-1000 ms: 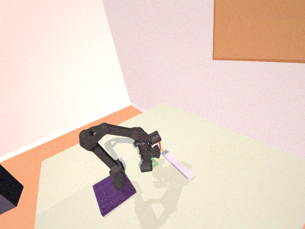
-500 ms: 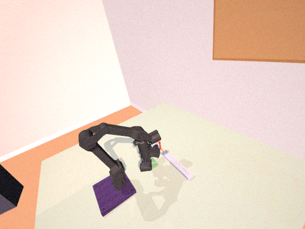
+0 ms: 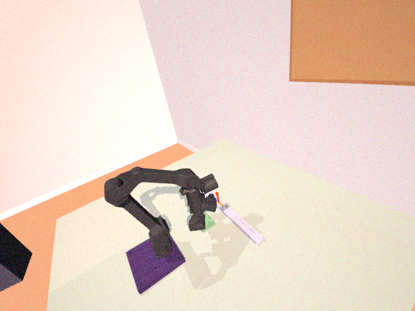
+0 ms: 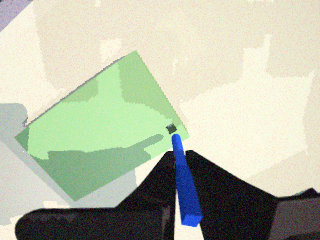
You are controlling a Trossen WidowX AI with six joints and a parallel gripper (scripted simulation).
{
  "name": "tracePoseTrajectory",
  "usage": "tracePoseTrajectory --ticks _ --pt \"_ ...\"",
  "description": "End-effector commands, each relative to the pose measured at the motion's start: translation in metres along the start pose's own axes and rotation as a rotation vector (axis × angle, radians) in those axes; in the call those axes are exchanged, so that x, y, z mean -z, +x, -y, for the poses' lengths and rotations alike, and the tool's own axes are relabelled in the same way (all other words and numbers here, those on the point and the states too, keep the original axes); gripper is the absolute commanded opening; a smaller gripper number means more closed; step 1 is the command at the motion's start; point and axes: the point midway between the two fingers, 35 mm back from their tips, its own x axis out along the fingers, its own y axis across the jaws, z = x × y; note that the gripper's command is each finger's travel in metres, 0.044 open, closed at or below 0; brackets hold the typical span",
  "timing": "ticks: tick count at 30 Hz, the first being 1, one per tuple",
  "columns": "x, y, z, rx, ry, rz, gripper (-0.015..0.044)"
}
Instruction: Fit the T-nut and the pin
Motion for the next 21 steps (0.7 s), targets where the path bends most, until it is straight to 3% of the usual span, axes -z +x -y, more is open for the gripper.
tracePoseTrajectory --ticks 1,12,21 --pt "-0.001 -0.009 -0.001 -0.002 -0.001 0.003 -0.015" --pt "0.0 -0.044 0.001 -0.007 -0.005 0.008 -0.015" --pt "-0.011 -0.051 -0.008 -0.008 -0.017 0.002 -0.015"
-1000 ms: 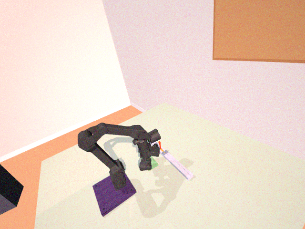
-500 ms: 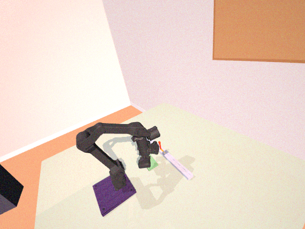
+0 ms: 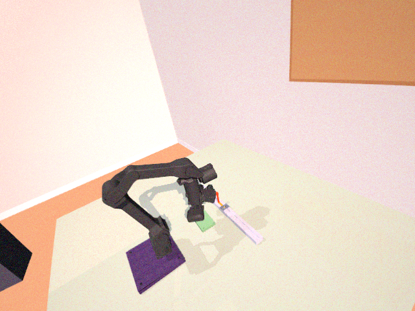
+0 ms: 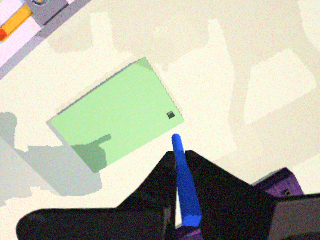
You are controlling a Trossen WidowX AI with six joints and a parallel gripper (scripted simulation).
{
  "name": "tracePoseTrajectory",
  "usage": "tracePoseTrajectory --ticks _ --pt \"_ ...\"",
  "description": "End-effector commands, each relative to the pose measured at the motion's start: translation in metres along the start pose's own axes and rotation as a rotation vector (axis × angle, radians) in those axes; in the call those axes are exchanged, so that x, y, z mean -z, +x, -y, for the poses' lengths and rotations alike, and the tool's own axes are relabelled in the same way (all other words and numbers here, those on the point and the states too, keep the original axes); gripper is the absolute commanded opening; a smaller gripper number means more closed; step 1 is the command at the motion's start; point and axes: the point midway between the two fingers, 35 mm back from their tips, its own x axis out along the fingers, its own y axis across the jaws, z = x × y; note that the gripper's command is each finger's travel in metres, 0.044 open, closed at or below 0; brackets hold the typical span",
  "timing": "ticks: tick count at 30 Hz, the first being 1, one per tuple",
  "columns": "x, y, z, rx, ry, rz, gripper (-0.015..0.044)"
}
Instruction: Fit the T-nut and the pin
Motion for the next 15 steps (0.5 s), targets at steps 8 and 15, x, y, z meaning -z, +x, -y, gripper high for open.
tracePoseTrajectory --ticks 8,15 --pt "-0.027 -0.01 -0.021 -0.003 -0.033 -0.018 -0.015" --pt "-0.044 -0.013 -0.035 -0.004 -0.051 -0.027 -0.015"
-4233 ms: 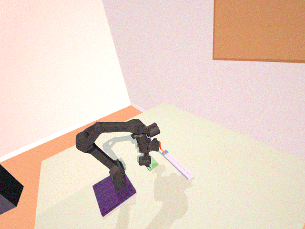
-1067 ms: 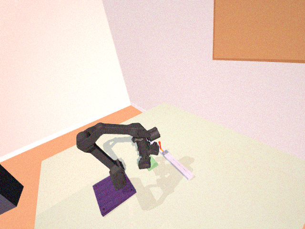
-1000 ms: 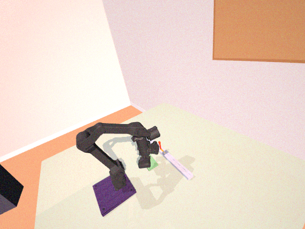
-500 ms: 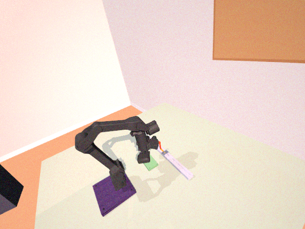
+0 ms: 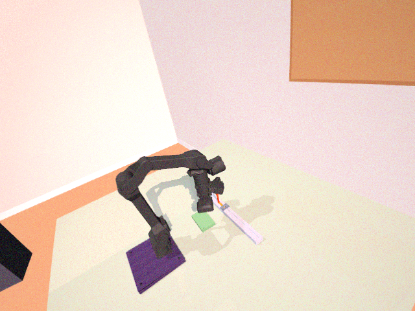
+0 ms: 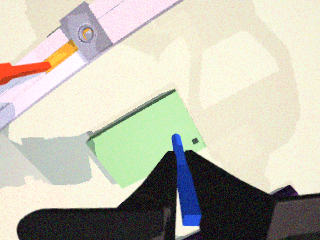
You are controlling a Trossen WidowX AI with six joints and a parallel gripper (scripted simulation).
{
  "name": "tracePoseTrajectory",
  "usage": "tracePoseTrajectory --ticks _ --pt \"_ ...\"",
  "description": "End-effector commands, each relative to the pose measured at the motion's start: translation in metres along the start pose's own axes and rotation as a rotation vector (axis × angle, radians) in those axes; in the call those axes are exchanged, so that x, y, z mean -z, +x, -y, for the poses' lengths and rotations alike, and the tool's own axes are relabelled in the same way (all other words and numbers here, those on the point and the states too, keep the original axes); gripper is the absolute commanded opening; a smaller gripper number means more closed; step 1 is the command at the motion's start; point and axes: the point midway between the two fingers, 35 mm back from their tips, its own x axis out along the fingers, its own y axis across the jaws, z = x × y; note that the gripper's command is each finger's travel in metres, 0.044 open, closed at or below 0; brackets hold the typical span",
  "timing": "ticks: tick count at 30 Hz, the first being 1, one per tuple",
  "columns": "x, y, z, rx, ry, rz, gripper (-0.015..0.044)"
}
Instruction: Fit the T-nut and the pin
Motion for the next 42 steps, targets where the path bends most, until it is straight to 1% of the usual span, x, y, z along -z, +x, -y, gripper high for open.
tracePoseTrajectory --ticks 1,15,29,34,42 --pt "-0.011 -0.001 -0.01 -0.002 -0.017 -0.012 -0.015" --pt "-0.046 -0.001 -0.039 -0.003 -0.053 -0.03 -0.015" --pt "-0.077 0.008 -0.07 -0.002 -0.087 -0.049 -0.015" --pt "-0.078 0.011 -0.072 -0.002 -0.088 -0.049 -0.015" --pt "-0.071 0.037 -0.065 -0.004 -0.082 -0.048 -0.015"
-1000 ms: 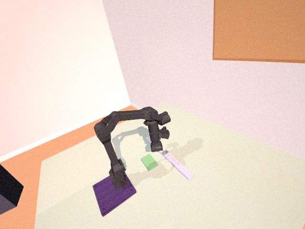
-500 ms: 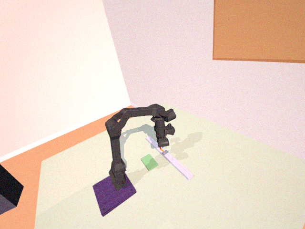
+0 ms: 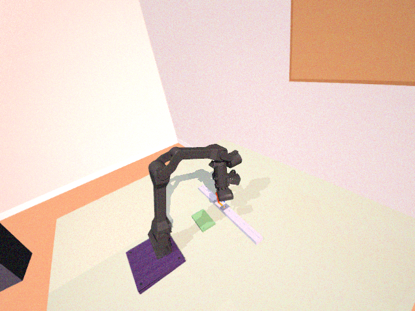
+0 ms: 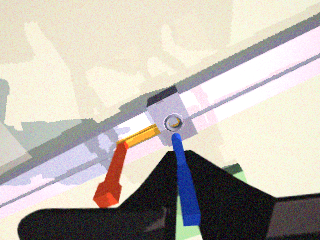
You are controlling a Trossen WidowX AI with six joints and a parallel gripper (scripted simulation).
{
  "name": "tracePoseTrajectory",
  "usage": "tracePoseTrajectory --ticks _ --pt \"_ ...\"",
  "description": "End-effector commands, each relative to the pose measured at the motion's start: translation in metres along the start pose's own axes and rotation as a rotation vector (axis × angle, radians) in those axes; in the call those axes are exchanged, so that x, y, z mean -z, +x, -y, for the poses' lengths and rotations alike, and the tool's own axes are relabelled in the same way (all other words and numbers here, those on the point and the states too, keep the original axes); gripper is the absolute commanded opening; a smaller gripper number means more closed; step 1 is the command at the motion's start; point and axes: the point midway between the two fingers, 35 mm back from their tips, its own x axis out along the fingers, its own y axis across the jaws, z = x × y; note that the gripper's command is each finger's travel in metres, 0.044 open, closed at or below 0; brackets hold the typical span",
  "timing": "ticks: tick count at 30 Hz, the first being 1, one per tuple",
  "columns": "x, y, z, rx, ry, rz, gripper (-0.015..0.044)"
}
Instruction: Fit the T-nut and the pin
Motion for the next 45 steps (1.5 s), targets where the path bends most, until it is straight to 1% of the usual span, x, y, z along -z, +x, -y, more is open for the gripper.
tracePoseTrajectory --ticks 1,14,27,45 --pt "0.007 0.015 0.004 0.001 -0.002 -0.012 -0.015" --pt "-0.001 0.015 -0.001 0.0 -0.002 -0.012 -0.015" --pt "0.004 0.016 0.002 0.001 0.0 -0.012 -0.015" --pt "0.005 0.03 0.0 0.001 -0.002 -0.013 -0.015"
